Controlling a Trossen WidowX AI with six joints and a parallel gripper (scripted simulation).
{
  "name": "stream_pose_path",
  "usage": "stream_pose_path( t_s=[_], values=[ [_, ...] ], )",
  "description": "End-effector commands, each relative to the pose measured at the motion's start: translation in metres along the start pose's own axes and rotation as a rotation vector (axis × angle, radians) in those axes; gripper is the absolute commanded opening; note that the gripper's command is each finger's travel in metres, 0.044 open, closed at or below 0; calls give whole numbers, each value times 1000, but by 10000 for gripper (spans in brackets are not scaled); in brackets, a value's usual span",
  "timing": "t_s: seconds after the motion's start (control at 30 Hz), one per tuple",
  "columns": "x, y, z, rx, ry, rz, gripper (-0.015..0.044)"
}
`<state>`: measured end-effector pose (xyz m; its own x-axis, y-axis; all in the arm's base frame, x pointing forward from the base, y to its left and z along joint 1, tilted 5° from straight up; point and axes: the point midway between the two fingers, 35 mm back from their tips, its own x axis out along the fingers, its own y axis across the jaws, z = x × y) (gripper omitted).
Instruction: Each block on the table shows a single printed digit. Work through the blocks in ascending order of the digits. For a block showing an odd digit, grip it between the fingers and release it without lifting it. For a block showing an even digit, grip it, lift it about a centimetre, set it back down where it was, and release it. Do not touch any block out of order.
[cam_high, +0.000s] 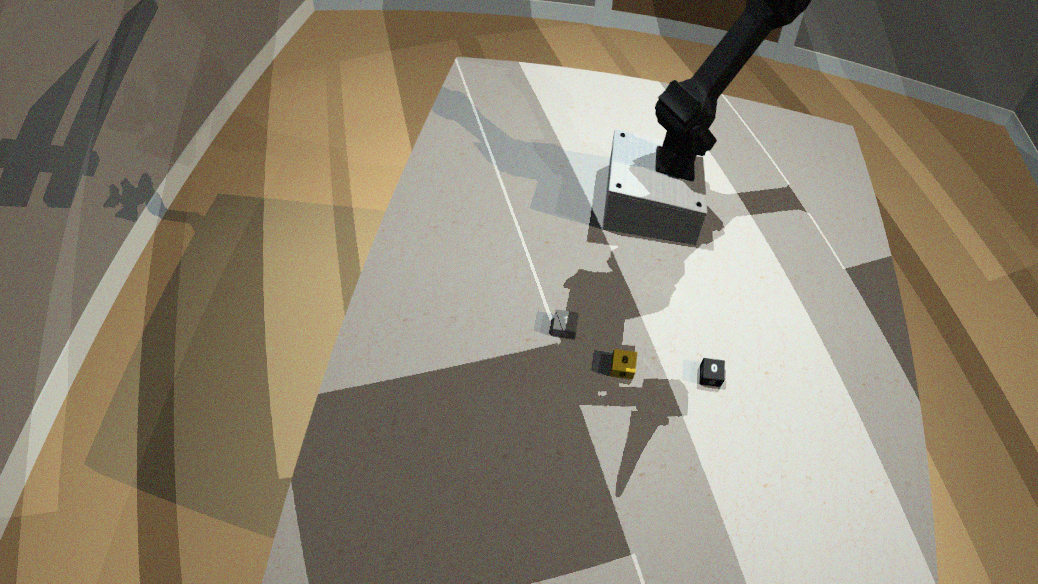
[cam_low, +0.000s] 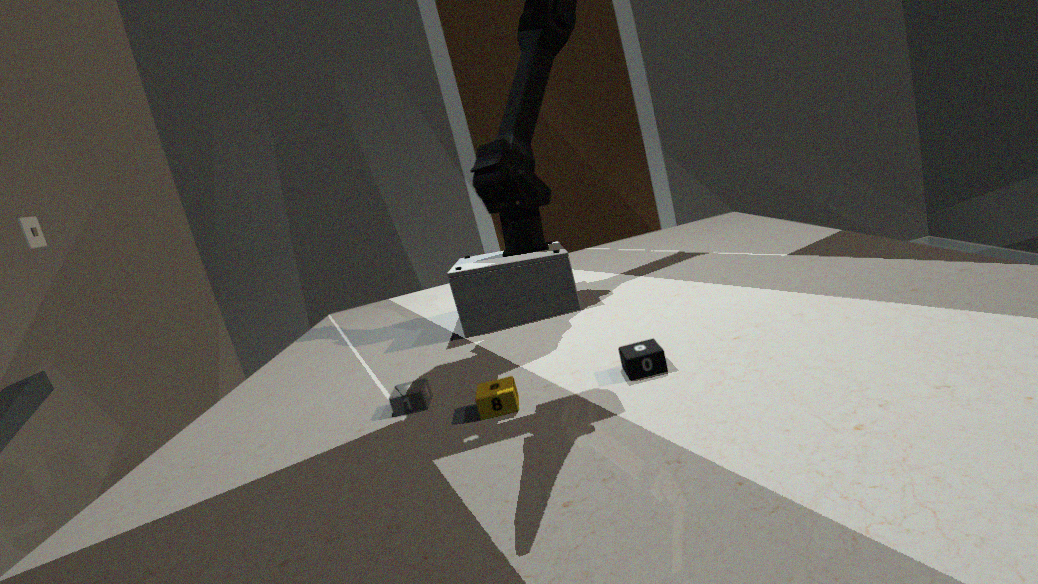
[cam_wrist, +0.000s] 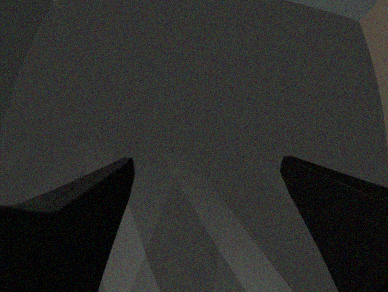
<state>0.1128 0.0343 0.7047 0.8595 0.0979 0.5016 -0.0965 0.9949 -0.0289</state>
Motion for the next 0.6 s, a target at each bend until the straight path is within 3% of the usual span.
stream_pose_path(
  t_s=[0.0, 0.1, 0.3, 0.57],
  values=[
    [1, -3, -2, 3, 4, -2, 400],
    [24, -60, -45, 57, 96, -81, 400],
    [42, -114, -100, 108, 217, -177, 400],
    [53, -197, -238, 175, 539, -331, 400]
  ],
)
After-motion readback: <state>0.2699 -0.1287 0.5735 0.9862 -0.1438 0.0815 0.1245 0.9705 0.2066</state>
